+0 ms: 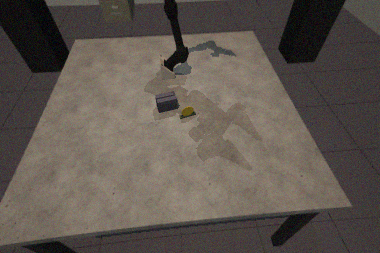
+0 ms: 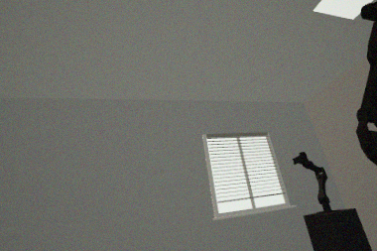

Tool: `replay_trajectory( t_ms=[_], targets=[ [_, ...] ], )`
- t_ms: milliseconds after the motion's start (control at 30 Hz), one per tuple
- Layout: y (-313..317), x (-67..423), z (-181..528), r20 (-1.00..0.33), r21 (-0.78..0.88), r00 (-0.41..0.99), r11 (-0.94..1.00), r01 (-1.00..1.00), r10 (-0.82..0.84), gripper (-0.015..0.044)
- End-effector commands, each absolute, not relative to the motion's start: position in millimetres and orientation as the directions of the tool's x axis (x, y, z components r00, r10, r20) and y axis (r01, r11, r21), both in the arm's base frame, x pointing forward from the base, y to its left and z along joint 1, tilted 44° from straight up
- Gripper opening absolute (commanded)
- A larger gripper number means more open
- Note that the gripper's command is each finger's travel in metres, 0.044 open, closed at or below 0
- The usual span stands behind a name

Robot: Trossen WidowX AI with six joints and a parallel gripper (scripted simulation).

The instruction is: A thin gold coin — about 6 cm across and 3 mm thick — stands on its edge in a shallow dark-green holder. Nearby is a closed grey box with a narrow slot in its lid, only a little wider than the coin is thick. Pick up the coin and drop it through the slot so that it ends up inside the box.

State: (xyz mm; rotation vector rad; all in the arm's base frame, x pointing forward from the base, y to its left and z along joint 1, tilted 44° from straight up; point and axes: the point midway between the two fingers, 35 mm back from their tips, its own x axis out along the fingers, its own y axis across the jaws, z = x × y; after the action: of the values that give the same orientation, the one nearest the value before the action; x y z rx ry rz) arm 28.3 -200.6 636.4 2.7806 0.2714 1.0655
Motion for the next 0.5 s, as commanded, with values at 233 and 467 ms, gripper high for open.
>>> replay_trajectory(
  t_ms=[233,467],
  targets=[
    [-98.9,35.9,650.9,0.558,0.533,0.754,-0.846,-0.005,0.346,0.0190],
    [-19.9,61.4,644.9,0.440,0.753,0.789,-0.655,-0.065,0.428,0.0161]
  ],
)
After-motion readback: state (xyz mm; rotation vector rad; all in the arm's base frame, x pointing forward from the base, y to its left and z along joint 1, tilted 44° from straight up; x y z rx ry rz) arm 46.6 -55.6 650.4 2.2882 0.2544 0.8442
